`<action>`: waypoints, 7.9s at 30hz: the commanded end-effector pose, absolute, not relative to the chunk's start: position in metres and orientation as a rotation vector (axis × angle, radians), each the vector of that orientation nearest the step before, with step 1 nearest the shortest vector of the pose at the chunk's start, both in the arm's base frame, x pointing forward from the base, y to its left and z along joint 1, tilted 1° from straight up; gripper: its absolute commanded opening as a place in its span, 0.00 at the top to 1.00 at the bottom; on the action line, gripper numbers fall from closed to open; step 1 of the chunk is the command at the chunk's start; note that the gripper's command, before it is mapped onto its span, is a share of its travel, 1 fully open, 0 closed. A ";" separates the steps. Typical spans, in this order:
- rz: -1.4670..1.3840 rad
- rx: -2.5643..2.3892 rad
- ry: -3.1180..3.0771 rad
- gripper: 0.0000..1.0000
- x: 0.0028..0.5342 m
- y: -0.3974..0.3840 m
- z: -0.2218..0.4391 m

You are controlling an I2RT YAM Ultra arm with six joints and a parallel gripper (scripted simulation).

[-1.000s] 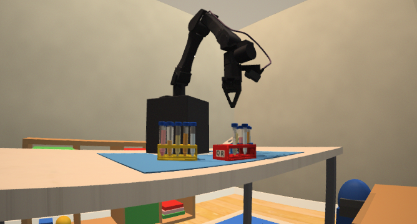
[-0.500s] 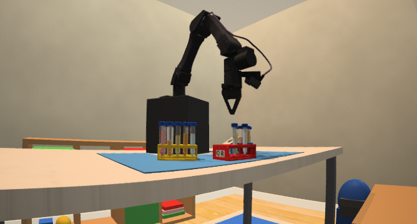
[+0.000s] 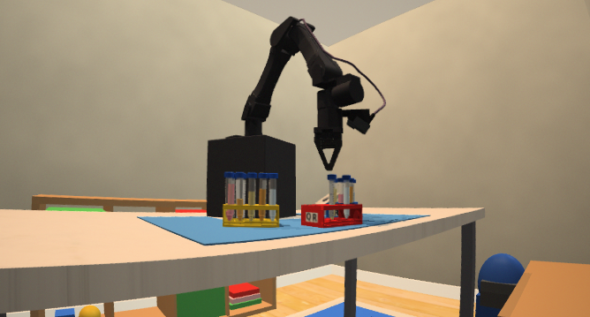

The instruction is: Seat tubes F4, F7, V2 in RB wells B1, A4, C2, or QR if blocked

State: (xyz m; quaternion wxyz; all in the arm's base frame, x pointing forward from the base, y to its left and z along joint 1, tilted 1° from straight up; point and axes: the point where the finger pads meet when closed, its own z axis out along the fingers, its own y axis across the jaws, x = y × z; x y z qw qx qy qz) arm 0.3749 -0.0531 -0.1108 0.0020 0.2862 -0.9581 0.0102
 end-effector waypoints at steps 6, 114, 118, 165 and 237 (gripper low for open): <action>0.033 0.907 -3.021 0.70 0.378 -0.051 -0.118; 0.028 0.912 -3.019 1.00 0.378 -0.046 -0.132; 0.028 0.912 -3.019 1.00 0.378 -0.046 -0.132; 0.035 0.900 -3.032 1.00 0.376 -0.056 -0.088; 0.037 0.912 -3.029 1.00 0.323 -0.038 -0.058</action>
